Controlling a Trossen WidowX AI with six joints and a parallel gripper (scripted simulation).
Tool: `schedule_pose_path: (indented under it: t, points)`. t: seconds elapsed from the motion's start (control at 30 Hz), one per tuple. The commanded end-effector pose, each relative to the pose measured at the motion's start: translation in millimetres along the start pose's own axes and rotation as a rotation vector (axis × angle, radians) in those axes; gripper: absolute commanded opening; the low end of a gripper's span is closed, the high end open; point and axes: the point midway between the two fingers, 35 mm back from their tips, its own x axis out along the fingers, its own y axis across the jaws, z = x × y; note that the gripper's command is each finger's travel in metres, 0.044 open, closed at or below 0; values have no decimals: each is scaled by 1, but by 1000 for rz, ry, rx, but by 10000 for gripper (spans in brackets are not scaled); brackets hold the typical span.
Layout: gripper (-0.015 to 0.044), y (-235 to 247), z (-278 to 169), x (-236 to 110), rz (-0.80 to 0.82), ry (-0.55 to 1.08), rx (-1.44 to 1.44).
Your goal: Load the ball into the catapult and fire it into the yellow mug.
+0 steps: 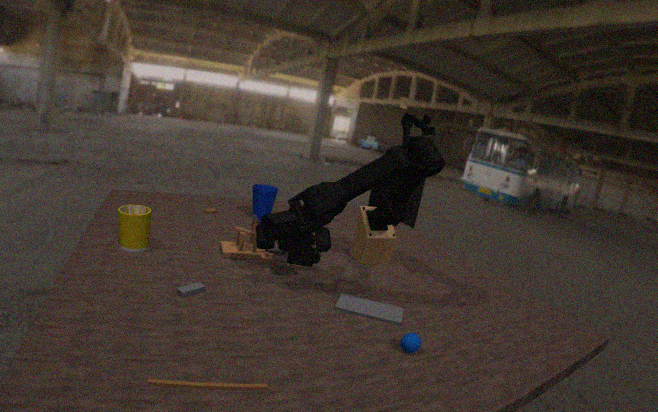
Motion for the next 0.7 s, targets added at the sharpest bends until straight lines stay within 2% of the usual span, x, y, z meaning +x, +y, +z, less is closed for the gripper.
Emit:
schedule_pose_path:
  t: [0.0, 0.13, 0.27, 0.57, 0.67]
  points:
    - [0, 4, 4, 7, 12, -2, 4]
    - [0, 4, 18, 20, 12, -3, 4]
    - [0, 3, 17, 17, 12, -3, 4]
    - [0, -1, -27, -108, -2, 1, -1]
    - [0, 1, -29, -115, -3, 1, -1]
